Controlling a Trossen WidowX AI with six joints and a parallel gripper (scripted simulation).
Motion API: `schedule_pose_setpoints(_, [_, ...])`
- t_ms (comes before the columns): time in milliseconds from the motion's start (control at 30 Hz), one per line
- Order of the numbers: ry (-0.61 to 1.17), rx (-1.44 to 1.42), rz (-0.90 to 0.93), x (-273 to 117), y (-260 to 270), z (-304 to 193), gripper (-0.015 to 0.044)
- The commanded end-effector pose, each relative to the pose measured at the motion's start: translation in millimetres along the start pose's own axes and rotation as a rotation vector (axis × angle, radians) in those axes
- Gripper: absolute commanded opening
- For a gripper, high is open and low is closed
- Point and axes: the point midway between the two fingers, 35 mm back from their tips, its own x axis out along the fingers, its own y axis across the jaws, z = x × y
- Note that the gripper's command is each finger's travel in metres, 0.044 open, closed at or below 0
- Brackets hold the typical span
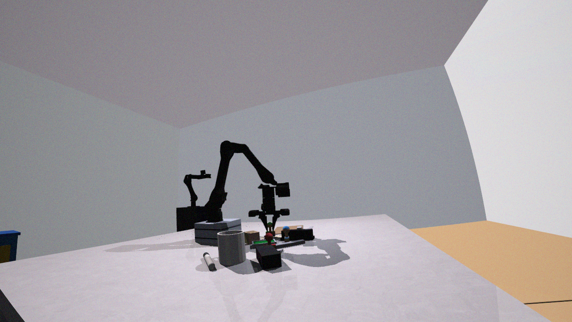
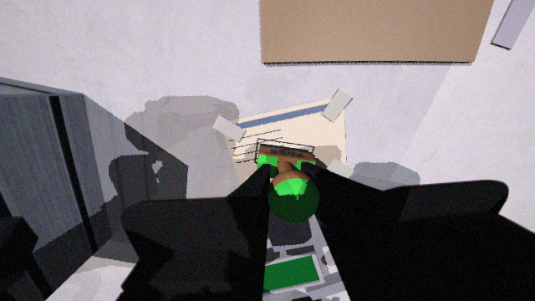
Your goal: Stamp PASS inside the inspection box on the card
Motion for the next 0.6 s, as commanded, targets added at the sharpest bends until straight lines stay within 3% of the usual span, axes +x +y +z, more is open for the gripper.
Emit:
schedule_pose_setpoints(0, [0.002, -0.004, -0.006, -3, -1, 0, 0.0])
schedule_pose_setpoints(567, [0.002, -0.004, -0.006, -29, -2, 0, 0.0])
